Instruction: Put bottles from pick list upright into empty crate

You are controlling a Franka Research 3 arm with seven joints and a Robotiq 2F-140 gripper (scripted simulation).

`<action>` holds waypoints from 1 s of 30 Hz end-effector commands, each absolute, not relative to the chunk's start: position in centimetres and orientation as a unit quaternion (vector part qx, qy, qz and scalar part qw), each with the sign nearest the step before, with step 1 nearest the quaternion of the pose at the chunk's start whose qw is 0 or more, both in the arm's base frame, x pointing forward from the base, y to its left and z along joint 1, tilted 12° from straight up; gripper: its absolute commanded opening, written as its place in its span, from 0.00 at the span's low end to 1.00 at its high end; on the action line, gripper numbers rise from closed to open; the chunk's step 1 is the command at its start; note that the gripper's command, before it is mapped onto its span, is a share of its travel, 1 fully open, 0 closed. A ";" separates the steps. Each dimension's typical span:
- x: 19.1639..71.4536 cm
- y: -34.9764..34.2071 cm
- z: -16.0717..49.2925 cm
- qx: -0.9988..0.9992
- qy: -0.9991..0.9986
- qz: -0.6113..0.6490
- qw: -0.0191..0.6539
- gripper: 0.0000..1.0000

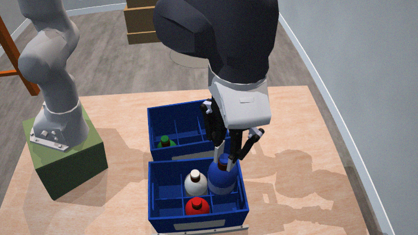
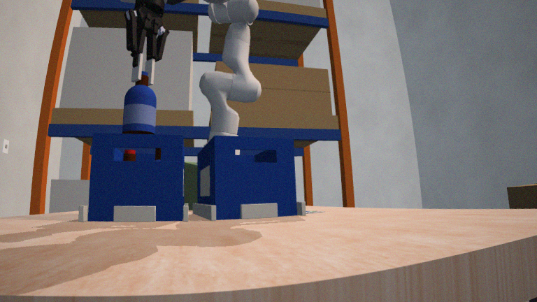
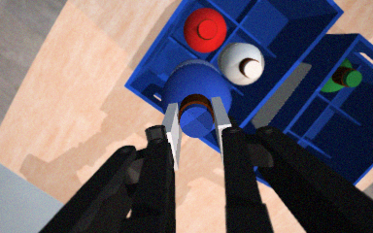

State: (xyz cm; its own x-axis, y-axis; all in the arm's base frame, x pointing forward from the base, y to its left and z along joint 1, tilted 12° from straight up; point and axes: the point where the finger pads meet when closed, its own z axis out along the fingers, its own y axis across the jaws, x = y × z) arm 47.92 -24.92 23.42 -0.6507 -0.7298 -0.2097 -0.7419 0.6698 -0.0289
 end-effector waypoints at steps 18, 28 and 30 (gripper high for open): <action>46.9 -21.8 24.1 -0.396 0.912 0.023 0.105 0.00; 46.3 -20.3 24.2 -0.396 0.912 0.023 0.105 0.00; 46.1 -19.9 24.2 -0.396 0.912 0.023 0.105 0.00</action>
